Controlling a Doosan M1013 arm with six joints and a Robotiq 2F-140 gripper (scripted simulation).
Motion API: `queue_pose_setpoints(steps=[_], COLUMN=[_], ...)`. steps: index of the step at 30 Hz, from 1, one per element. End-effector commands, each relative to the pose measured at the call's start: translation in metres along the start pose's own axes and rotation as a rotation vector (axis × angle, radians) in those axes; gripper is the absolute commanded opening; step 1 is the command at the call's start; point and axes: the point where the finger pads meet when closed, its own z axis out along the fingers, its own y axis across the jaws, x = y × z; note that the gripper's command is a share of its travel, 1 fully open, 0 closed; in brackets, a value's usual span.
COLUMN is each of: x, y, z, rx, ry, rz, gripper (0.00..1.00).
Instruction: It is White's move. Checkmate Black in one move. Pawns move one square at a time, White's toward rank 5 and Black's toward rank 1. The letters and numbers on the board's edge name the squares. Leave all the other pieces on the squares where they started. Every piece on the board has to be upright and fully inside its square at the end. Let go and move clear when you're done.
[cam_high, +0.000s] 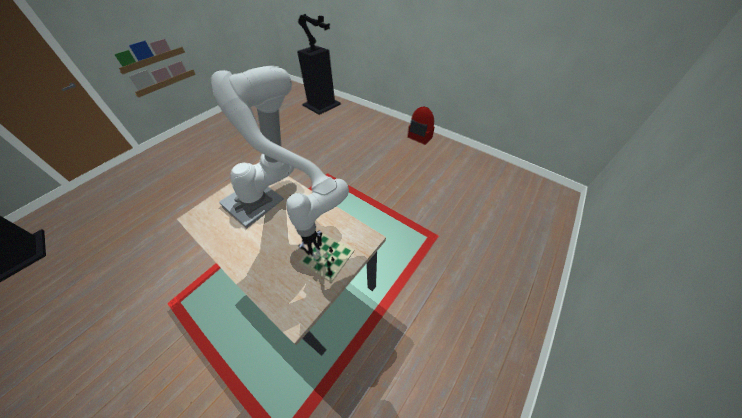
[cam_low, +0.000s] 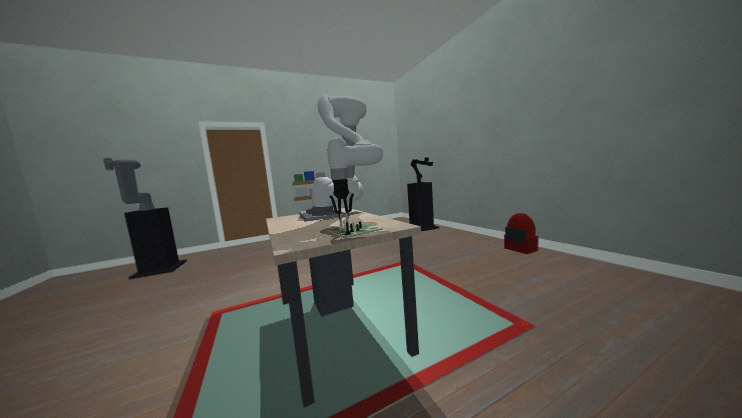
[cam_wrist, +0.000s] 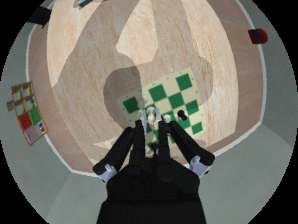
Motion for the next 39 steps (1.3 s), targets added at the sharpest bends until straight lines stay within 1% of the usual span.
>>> queue_pose_setpoints(steps=[1, 20, 21, 39], x=[0.0000, 0.0000, 0.0000, 0.0000], y=[0.0000, 0.0000, 0.0000, 0.0000], z=[-0.0001, -0.0001, -0.0001, -0.0001], rx=[0.000, 0.000, 0.000, 0.000], ry=[0.000, 0.000, 0.000, 0.000], rz=[0.000, 0.000, 0.000, 0.000], gripper=[0.25, 0.25, 0.00, 0.00])
